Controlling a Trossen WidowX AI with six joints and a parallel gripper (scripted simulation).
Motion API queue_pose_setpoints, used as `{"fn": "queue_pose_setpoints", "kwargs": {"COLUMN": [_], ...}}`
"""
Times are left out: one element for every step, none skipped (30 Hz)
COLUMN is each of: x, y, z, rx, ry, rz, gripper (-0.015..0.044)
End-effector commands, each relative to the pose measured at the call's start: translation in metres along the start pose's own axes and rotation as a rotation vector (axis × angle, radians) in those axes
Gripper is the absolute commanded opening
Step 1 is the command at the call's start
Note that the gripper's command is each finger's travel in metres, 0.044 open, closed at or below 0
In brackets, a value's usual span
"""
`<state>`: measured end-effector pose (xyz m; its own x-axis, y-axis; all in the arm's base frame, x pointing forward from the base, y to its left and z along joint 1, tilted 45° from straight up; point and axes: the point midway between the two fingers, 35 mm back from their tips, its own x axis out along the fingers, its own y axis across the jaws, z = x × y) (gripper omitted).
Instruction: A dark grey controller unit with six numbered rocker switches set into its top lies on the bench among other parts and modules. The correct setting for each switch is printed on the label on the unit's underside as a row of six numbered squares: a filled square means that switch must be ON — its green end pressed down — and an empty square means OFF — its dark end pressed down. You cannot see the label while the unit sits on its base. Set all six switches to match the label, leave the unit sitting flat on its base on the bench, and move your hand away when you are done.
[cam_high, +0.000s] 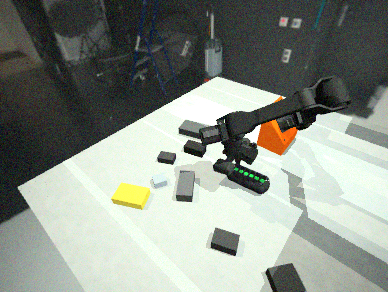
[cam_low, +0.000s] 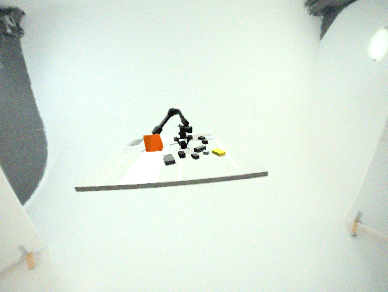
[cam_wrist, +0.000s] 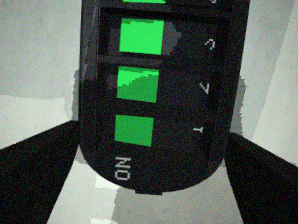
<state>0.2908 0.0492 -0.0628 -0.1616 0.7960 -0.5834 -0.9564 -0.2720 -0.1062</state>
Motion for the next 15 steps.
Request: {"fn": "queue_pose_setpoints", "kwargs": {"x": [0.0004, 0.0001, -0.0005, -0.0012, -0.0019, -0.0026, -0.0032, -0.0039, -0.0045, -0.0043, -0.0042, -0.0046, -0.0053, -0.0061, -0.0069], "y": [-0.0001, -0.0001, -0.0001, -0.0001, -0.0001, -0.0001, -0.0001, -0.0001, -0.0001, -0.0001, -0.0001, -0.0001, -0.0001, -0.0001, -0.0001], "z": [0.0005, 0.0007, 0.001, 0.0014, 0.0018, 0.0022, 0.0026, 0.0029, 0.0033, 0.0034, 0.0036, 0.0038, 0.0041, 0.0046, 0.005], "rx": [0.006, 0.006, 0.006, 0.006, 0.006, 0.006, 0.006, 0.006, 0.006, 0.006, 0.006, 0.006, 0.006, 0.006, 0.006], "ry": [-0.003, -0.003, -0.003, -0.003, -0.003, -0.003, -0.003, -0.002, -0.001, 0.0, 0.002, 0.003, 0.003, 0.005, 0.006], "rz": [-0.002, -0.002, -0.002, -0.002, -0.002, -0.002, -0.002, -0.002, -0.002, -0.002, -0.002, -0.002, -0.002, -0.002, -0.002], "gripper": [0.0327, 0.0327, 0.0327, 0.0327, 0.0327, 0.0336, 0.0336, 0.0336, 0.0336, 0.0336, 0.0337, 0.0337, 0.0337, 0.0337, 0.0337]}}
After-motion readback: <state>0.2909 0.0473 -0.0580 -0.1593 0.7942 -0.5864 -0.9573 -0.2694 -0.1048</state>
